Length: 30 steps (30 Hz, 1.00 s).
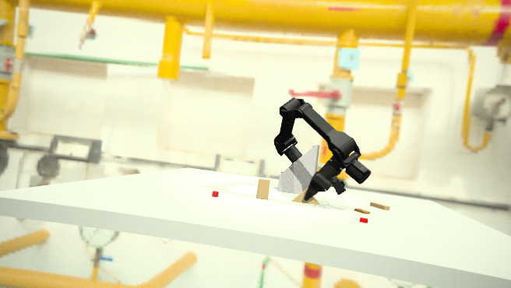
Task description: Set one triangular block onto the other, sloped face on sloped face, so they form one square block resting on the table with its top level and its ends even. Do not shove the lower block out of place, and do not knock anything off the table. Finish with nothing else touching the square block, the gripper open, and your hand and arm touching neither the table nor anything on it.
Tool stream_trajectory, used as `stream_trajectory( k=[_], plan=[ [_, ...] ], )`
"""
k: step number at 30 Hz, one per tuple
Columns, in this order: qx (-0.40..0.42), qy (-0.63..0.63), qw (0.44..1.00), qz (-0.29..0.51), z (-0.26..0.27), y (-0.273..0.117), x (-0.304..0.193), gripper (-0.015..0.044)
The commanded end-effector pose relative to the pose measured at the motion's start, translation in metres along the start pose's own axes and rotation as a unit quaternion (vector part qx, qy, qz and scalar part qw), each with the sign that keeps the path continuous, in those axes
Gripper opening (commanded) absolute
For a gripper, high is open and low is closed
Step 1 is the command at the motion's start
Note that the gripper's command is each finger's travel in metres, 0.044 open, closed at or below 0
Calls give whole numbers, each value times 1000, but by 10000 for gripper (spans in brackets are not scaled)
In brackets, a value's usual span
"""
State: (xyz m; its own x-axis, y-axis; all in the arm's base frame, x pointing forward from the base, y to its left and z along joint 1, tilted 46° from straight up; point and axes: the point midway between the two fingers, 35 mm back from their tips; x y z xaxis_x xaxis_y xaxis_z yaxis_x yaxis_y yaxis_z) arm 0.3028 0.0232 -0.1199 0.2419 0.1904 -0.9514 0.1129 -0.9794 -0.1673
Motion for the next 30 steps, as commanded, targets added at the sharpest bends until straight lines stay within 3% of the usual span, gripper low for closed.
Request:
stream_trajectory(
  k=[1, 14, 25, 30],
  plan=[
    [-5, -10, 1000, 4, 2, 4, 0, 440],
    [-5, -10, 1000, 4, 4, 4, 1, 440],
    [-3, -5, 1000, 2, 3, 3, 0, 151],
    [-3, -5, 1000, 2, 3, 3, 0, 118]
  ],
)
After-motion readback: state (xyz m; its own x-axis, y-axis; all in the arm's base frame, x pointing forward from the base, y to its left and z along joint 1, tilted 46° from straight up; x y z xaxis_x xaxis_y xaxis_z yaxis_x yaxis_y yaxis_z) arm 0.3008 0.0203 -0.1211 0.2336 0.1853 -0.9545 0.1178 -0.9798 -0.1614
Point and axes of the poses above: the point midway between the two fingers, 35 mm back from their tips, its own y axis out along the fingers, its own z axis across the jaws, x = y × z, and after that the axes turned 15 degrees about y, right-handed
